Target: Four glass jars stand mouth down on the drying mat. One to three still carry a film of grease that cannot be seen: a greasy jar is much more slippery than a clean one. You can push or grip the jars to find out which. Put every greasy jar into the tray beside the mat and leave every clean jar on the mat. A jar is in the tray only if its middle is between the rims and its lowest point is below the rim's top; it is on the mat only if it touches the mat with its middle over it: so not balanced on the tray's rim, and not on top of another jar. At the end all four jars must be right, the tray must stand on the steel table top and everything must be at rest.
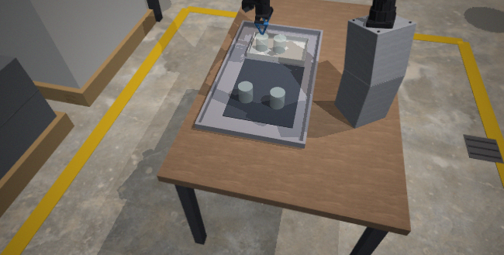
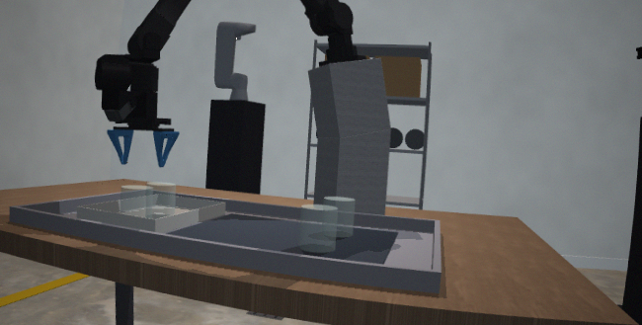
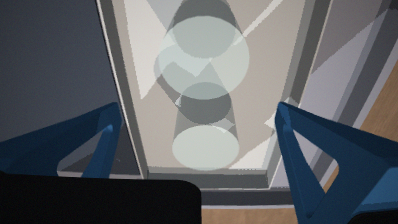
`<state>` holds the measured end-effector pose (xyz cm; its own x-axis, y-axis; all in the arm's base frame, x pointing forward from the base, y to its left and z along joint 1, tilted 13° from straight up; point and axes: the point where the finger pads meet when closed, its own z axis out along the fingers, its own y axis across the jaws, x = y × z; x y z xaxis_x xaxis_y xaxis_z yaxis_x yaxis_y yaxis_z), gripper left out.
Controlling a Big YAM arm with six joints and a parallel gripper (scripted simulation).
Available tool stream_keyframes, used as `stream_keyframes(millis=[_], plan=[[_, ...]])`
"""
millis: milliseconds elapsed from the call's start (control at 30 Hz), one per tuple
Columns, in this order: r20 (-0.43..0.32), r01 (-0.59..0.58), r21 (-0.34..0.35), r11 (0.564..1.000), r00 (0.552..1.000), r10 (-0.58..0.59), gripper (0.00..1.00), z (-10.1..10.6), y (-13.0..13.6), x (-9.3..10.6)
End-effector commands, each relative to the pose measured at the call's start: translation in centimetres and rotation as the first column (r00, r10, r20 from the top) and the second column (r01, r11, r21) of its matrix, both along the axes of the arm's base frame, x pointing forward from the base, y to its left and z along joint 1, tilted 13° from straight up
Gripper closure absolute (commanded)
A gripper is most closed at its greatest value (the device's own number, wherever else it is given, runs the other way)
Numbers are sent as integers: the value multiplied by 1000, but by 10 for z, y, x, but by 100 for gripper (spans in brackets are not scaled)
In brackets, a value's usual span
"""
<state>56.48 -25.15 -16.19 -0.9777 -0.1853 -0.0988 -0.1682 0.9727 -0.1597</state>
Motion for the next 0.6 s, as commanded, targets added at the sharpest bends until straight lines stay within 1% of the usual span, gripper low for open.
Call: stream_keyframes(millis=[0,433,500,567], plan=[[40,-4,-15,1000,999,4,0,18,24,12],[40,-4,-15,1000,999,4,0,-2,128,-9],[40,-4,-15,1000,999,4,0,-2,128,-9],[40,-4,-15,1000,999,4,0,-5,144,-13]])
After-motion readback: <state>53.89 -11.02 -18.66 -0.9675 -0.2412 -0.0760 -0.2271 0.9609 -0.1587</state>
